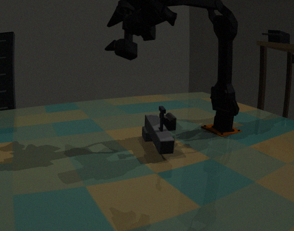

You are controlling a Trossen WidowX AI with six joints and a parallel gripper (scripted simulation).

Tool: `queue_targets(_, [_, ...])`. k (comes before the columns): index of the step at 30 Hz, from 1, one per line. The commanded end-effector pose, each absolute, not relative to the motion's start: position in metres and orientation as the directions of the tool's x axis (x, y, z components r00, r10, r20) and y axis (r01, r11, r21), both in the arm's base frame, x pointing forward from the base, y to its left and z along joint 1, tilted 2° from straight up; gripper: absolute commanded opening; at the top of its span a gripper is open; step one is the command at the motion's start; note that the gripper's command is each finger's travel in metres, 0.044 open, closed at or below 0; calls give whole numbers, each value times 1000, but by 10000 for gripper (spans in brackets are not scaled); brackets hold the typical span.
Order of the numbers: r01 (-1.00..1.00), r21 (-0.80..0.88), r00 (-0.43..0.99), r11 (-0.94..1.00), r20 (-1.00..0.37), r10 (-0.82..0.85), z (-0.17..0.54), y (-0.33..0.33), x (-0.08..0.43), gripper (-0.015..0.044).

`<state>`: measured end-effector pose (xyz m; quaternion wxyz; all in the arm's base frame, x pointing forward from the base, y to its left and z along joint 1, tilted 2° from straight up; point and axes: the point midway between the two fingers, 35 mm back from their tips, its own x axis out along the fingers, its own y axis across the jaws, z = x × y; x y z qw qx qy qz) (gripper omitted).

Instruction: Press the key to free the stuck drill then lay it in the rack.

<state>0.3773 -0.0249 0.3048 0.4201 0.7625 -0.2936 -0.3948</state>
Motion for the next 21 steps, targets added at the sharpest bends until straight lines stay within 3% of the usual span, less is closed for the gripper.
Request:
queue_targets(1, [-116,873,516,-475,-355,-779,305,-25,377,374])
queue_targets(9, [-95,876,518,-473,-362,-775,303,-24,377,164])
queue_targets(12, [202,886,532,-419,-458,-712,284,-14,378,85])
queue_targets(15, [545,792,526,-277,-580,-622,259,0,376,6])
queue_targets(18, [790,610,493,-66,-694,-524,235,16,368,0])
queue_targets(21, [901,390,434,190,-797,-421,214,32,357,0])
